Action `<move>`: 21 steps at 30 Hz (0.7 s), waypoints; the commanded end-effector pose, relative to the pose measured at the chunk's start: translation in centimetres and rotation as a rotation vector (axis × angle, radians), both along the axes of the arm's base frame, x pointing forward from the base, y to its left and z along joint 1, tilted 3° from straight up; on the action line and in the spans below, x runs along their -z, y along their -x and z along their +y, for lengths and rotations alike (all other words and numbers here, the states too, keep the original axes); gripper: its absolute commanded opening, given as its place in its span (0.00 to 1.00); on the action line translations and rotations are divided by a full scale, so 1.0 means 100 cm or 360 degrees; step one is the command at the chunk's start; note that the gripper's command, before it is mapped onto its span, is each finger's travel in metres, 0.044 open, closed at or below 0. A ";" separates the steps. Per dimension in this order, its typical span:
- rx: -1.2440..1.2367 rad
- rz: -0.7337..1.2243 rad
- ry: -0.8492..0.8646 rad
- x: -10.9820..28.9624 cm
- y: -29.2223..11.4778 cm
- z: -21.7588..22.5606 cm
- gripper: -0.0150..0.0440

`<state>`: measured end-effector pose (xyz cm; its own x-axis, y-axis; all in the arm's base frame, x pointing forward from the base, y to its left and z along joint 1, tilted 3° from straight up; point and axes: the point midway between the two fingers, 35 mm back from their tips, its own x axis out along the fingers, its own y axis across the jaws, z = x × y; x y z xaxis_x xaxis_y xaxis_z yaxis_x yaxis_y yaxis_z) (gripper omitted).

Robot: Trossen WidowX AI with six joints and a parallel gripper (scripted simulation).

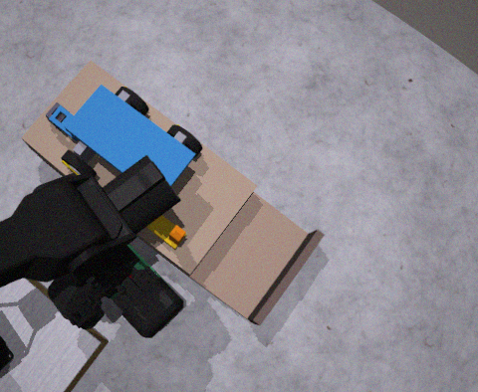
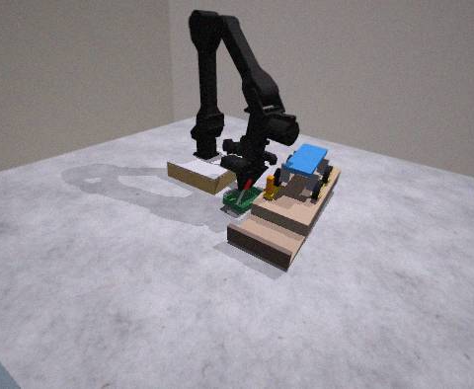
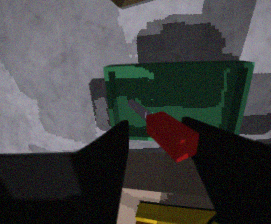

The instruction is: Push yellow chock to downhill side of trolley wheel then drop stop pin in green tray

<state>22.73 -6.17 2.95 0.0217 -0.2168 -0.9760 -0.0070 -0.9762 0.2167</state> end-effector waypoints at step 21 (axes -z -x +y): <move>0.0009 0.0002 0.0002 0.009 0.000 0.013 0.58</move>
<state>22.87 -4.97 2.23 0.0224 -0.2155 -0.9762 -0.0071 -0.9765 0.2154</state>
